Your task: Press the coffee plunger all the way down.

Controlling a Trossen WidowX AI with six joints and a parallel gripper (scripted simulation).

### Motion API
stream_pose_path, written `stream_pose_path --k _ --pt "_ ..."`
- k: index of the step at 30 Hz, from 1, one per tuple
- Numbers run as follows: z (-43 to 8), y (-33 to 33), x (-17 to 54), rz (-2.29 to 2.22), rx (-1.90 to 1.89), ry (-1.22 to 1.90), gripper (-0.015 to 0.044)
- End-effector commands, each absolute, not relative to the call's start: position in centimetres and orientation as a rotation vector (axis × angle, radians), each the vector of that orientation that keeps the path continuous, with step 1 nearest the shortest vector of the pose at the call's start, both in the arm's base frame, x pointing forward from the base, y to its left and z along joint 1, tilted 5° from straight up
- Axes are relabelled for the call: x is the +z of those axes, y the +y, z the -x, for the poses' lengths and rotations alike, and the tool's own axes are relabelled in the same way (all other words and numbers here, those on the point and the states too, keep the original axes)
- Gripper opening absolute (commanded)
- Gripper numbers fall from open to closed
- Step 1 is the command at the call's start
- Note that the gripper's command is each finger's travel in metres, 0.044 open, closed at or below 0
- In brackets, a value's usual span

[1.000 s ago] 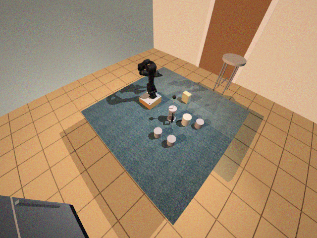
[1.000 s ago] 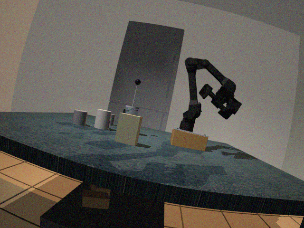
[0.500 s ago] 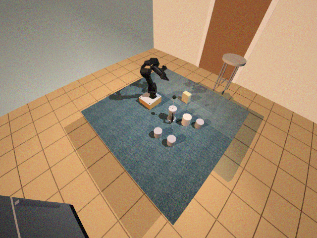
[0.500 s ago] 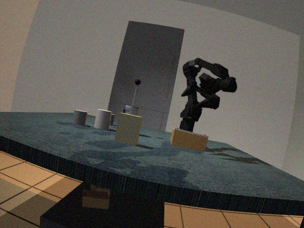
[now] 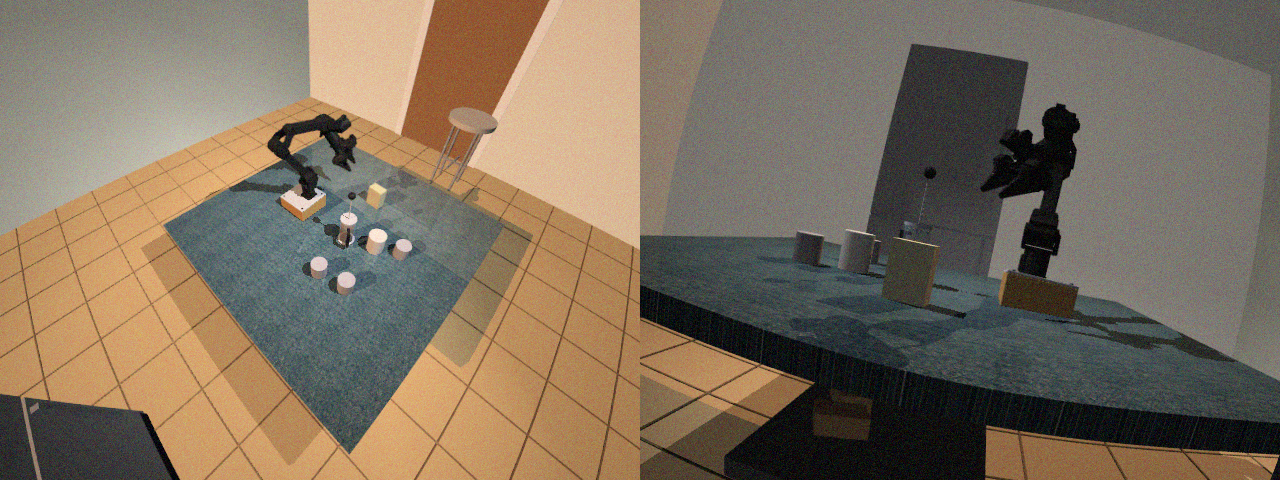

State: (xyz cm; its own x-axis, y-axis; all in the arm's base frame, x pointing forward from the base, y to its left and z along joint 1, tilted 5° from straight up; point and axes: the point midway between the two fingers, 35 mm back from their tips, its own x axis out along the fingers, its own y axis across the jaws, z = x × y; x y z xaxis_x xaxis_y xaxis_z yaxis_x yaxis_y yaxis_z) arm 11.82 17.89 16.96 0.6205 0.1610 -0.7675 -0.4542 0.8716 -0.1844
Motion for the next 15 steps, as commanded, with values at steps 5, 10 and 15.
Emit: stream_pose_path --k 5,10,15 --pt "-17.0 15.0 19.6 0.18 0.222 0.844 0.044" --pt "-20.3 12.0 21.7 0.104 0.143 0.802 0.044" --pt "-23.1 8.3 24.1 0.048 0.063 0.731 0.044"
